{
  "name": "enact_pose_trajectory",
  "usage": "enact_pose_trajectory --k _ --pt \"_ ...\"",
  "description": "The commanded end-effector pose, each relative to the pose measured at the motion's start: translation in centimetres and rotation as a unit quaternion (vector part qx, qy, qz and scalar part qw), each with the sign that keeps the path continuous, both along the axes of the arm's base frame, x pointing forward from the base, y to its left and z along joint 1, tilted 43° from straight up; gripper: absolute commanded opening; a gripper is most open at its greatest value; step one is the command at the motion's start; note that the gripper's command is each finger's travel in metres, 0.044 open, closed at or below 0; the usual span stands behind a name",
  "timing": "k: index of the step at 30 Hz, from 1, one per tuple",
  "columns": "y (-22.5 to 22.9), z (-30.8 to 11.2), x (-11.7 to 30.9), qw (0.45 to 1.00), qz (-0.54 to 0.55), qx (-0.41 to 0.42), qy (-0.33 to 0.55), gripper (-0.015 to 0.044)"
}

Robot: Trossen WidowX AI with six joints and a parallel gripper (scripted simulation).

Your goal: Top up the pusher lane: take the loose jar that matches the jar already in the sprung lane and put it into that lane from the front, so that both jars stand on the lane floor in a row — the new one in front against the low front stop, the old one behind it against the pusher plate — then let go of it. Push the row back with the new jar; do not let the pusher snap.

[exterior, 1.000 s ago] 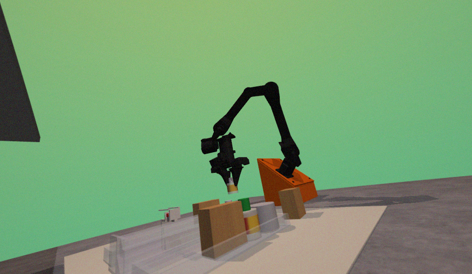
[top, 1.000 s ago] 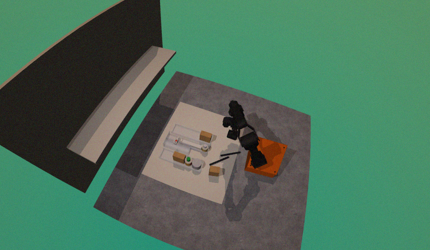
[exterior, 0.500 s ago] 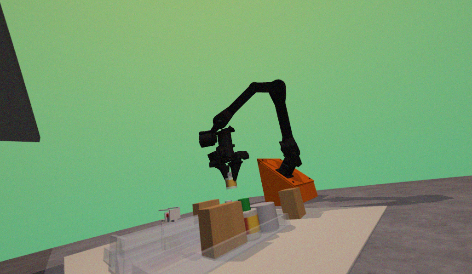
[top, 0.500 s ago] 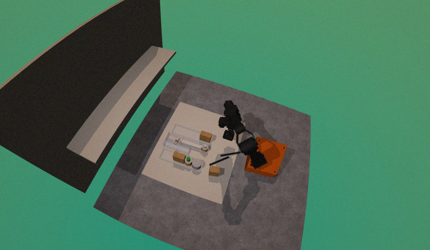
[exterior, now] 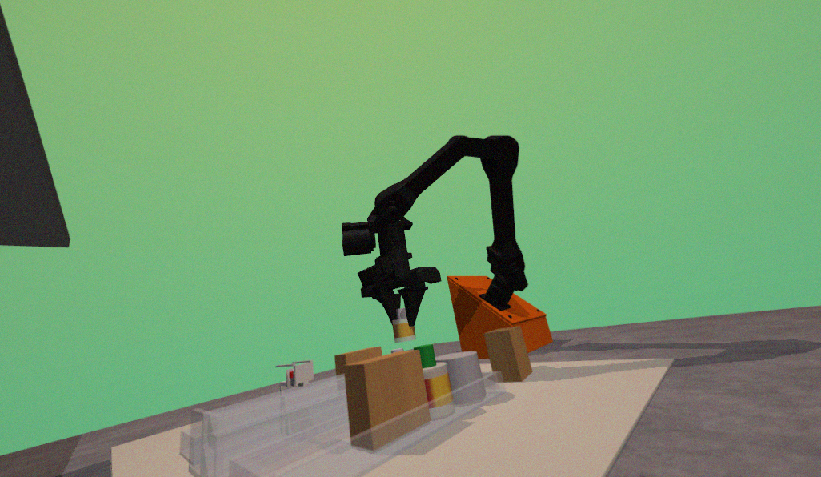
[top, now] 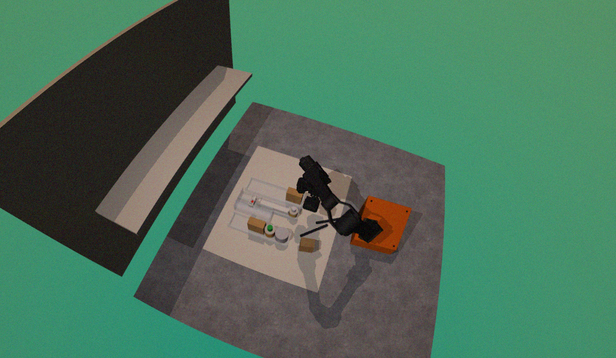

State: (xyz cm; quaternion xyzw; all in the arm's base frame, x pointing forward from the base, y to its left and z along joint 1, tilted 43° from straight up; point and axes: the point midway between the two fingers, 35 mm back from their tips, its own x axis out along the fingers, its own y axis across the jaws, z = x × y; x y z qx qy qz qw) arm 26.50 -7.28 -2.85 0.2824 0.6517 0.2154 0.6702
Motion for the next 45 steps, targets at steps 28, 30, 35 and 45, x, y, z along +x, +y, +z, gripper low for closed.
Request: enact_pose_trajectory --k 28,30,35,45 --pt "6.7 0.3 3.1 1.0 0.005 0.016 -0.007 0.0" --pt "6.7 0.3 3.2 1.0 0.005 0.016 -0.007 0.0" --pt "6.7 0.3 3.4 1.0 0.005 0.016 -0.007 0.0" --pt "6.7 0.3 3.9 1.0 0.005 0.016 -0.008 0.0"
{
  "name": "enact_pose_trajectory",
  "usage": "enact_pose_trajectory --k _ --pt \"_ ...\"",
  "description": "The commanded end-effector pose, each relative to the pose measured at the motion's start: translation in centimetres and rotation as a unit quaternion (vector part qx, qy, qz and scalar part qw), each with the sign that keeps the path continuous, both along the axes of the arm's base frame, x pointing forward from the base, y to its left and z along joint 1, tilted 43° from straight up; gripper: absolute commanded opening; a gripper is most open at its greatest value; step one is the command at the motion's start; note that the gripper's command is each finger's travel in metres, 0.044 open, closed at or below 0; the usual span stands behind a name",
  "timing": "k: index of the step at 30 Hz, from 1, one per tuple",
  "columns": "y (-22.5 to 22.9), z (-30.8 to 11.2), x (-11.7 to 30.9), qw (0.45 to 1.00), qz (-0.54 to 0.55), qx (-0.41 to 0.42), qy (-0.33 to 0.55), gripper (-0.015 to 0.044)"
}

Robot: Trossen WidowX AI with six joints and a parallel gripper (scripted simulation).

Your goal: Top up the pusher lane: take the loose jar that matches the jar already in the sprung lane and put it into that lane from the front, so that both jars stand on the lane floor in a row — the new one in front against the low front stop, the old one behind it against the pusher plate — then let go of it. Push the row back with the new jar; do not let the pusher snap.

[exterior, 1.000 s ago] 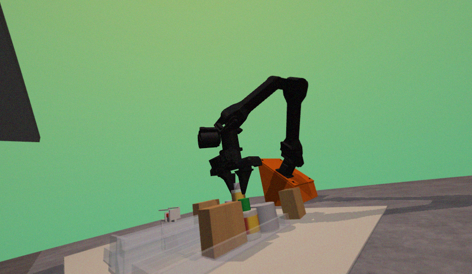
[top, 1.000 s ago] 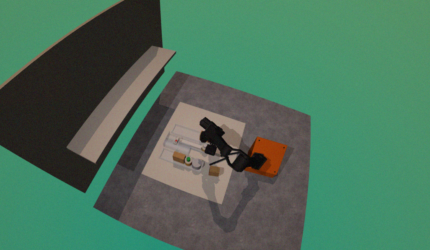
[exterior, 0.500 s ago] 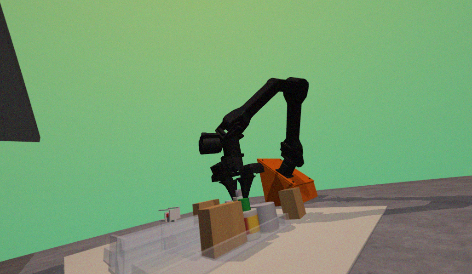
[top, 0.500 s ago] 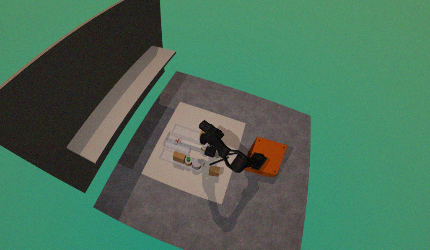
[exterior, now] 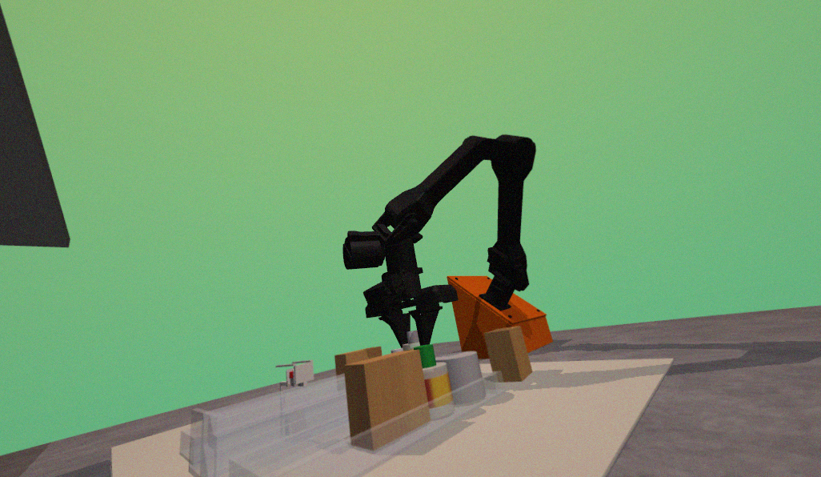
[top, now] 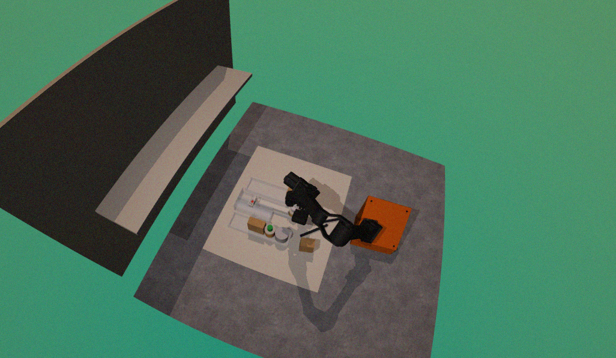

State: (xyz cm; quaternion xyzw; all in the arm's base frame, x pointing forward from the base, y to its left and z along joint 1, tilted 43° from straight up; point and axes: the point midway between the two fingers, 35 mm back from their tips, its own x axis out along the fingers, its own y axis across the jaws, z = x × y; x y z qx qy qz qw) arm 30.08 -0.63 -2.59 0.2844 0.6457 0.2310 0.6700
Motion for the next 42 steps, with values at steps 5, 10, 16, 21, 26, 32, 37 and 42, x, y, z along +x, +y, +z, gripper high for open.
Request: enact_pose_trajectory --k 5,10,16,21,26,32,37,42 --pt "0.0 0.0 0.5 1.0 -0.002 0.003 0.0 0.0" --pt "0.0 0.0 0.7 1.0 -0.002 0.003 0.0 0.0" --pt "0.0 0.0 1.0 1.0 -0.002 0.003 0.0 0.0" --pt "0.0 0.0 1.2 1.0 -0.002 0.003 0.0 0.0" --pt "0.0 0.0 1.4 1.0 -0.002 0.003 0.0 0.0" --pt "-0.1 0.1 1.7 1.0 -0.002 0.003 0.0 0.0" --pt "-0.1 0.1 1.9 1.0 -0.002 0.003 0.0 0.0" --pt "-0.1 0.1 2.1 1.0 -0.002 0.003 0.0 0.0"
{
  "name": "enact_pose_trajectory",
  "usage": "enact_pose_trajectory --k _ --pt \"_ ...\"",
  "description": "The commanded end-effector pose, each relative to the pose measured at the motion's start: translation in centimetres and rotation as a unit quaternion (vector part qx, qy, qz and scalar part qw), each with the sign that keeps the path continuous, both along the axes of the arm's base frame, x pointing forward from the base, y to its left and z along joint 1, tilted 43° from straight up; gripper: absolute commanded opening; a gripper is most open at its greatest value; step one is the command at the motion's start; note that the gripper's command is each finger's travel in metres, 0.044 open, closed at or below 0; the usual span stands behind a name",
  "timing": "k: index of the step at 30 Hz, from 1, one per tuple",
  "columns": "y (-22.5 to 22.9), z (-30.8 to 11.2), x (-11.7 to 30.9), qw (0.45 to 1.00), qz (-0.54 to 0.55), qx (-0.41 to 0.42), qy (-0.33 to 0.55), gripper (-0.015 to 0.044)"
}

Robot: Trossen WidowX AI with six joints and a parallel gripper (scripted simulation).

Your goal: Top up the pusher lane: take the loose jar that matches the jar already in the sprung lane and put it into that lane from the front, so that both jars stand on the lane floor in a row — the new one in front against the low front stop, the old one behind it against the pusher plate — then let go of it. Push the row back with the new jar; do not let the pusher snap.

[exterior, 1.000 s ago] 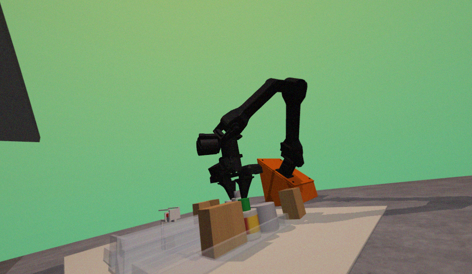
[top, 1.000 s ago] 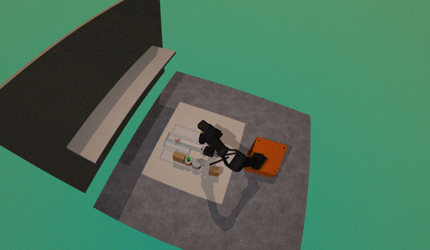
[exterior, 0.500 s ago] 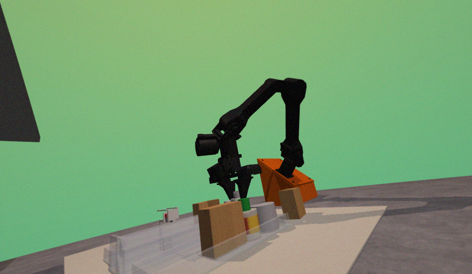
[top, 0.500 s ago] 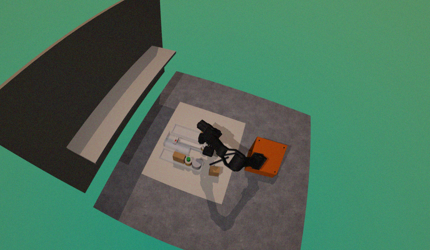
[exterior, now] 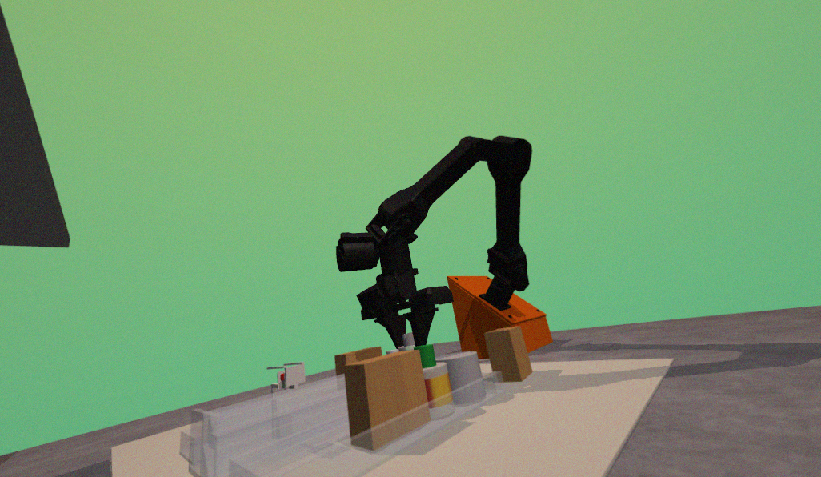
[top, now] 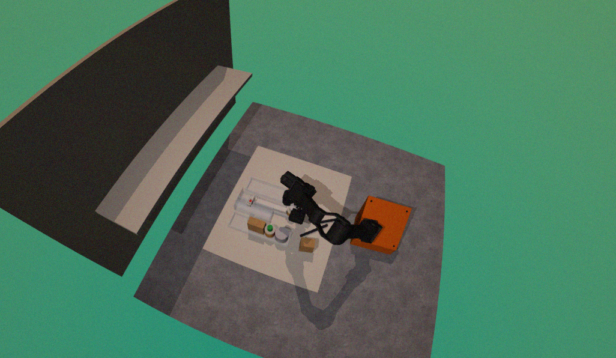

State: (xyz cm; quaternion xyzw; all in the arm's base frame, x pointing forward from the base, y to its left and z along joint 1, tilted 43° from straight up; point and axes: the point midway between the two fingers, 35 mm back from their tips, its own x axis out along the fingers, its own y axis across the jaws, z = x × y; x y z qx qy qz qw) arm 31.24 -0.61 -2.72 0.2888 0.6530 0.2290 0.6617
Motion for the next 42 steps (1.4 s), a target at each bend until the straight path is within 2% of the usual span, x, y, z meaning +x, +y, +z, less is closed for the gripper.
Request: enact_pose_trajectory --k 1,42 --pt "-0.1 0.2 1.0 1.0 -0.002 0.0 -0.012 0.0" --pt "-0.3 0.5 2.8 1.0 -0.002 0.0 -0.013 0.0"
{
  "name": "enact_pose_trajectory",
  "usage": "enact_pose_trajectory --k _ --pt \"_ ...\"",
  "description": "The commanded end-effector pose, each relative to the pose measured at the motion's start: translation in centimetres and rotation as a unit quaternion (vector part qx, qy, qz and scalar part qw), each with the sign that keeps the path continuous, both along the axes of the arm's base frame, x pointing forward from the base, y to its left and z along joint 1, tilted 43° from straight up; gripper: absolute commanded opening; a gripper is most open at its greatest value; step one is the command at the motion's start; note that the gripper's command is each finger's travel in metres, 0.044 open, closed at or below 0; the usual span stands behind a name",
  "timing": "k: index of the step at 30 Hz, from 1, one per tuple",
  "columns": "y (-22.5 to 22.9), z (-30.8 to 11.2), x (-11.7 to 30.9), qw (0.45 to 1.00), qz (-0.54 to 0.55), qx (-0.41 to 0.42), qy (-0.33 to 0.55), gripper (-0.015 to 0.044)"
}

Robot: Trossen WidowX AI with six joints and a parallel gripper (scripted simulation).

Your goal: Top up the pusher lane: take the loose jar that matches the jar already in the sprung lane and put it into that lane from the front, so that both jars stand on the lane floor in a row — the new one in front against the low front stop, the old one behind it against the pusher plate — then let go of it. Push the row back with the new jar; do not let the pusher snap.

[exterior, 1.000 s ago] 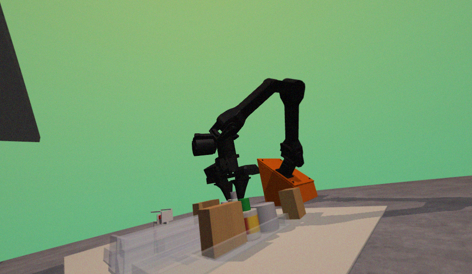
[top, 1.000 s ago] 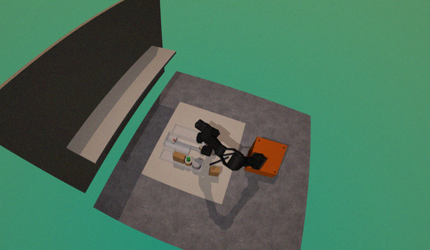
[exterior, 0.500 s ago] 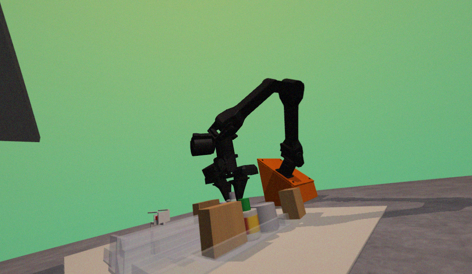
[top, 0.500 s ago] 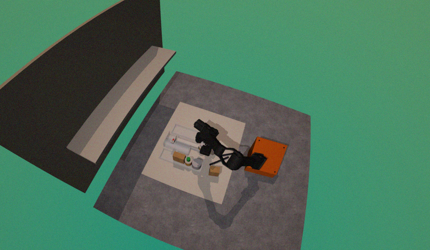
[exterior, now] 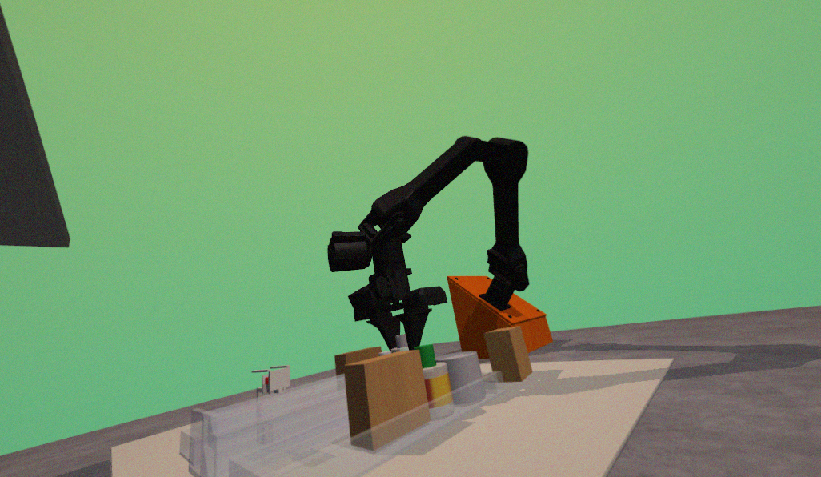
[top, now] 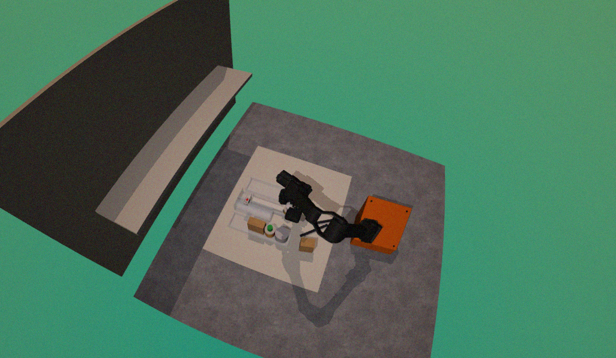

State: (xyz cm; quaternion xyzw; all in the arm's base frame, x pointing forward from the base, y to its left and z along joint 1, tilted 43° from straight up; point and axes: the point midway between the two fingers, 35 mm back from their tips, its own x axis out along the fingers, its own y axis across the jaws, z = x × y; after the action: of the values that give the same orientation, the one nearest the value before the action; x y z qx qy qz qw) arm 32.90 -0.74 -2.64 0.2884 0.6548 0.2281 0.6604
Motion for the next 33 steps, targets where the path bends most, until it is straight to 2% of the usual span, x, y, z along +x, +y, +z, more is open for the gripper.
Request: enact_pose_trajectory --k 1,33 --pt "-0.1 0.4 1.1 1.0 -0.003 0.001 -0.015 0.0" --pt "-0.4 0.8 2.4 1.0 -0.003 0.001 -0.015 0.0"
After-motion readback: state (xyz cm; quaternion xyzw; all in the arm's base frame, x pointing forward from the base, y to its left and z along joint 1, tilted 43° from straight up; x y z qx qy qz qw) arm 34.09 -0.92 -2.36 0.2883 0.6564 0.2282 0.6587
